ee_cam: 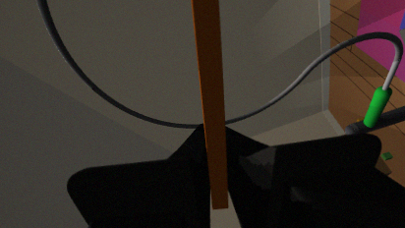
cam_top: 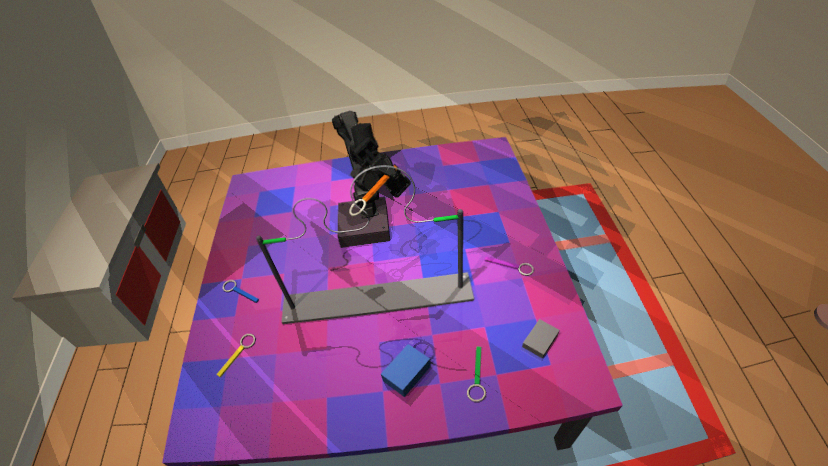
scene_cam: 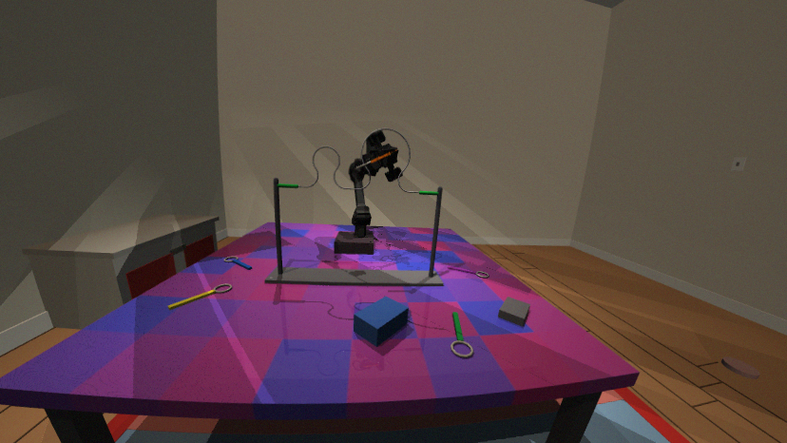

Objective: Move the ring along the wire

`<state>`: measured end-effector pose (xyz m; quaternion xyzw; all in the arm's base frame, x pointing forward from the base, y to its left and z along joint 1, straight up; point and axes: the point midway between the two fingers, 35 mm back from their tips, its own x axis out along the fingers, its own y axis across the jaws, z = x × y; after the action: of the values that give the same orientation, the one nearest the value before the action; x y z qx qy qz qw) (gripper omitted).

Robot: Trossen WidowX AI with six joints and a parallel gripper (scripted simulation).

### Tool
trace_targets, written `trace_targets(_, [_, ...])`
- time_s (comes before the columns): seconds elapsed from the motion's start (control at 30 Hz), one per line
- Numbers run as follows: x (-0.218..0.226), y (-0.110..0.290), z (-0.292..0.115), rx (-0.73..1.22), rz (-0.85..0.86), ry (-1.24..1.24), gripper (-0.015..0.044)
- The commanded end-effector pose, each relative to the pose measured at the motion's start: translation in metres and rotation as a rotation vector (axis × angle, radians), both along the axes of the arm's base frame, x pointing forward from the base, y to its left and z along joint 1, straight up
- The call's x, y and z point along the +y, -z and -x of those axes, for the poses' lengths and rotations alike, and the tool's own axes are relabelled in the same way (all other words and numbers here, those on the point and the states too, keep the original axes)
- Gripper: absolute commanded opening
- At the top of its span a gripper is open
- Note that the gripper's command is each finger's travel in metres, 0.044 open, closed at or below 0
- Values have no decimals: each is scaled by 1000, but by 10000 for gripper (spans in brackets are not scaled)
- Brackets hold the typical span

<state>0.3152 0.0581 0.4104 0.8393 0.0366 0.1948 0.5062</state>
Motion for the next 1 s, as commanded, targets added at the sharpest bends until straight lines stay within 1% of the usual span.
trace_targets(0.0, [1, -1, 1, 1, 47, -3, -150])
trace_targets(0.97, [3, 8, 0, 55, 400, 0, -150])
